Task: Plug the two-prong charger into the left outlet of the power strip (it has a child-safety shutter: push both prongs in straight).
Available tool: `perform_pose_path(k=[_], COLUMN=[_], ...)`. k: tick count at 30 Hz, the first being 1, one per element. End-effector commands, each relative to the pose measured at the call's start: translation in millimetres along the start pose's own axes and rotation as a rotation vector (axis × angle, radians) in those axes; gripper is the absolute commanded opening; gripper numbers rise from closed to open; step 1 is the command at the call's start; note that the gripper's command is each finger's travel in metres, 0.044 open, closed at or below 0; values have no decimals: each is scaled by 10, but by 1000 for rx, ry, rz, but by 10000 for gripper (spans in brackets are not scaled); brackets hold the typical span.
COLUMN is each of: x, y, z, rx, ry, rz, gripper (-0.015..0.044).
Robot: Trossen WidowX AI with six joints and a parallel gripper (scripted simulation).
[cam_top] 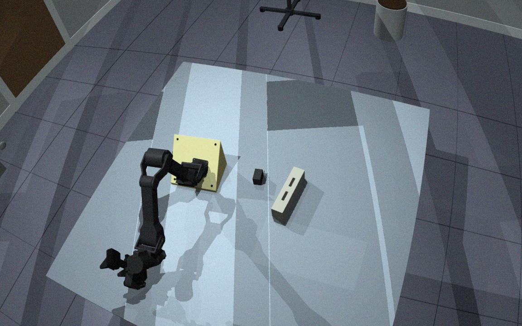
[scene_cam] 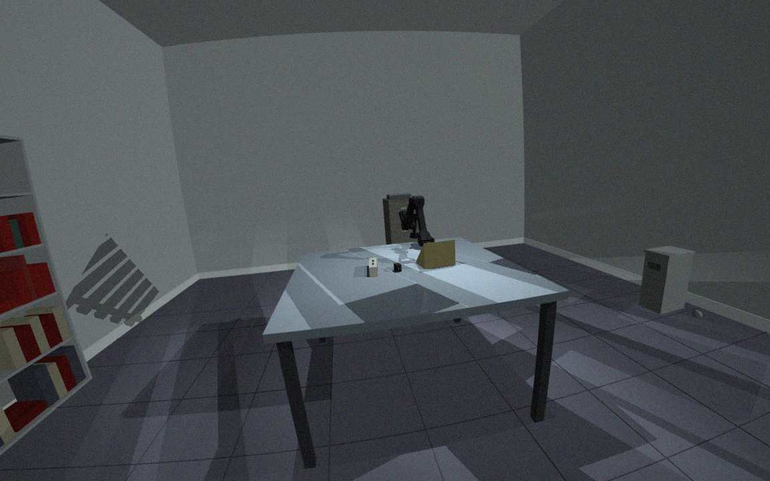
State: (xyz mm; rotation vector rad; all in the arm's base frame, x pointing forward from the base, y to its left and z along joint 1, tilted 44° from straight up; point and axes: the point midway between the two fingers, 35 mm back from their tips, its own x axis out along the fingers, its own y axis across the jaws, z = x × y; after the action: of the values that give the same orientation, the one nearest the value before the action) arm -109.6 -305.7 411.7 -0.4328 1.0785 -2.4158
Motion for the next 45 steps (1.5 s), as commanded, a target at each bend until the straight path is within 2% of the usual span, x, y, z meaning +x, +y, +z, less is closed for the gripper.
perform_pose_path(k=[1,21,45], x=[-80,-734,-1816], y=[135,804,1422], z=[88,520,791], rx=[-9,-65,-152], ry=[-39,-257,-519], rz=[47,302,600], gripper=[440,440,440])
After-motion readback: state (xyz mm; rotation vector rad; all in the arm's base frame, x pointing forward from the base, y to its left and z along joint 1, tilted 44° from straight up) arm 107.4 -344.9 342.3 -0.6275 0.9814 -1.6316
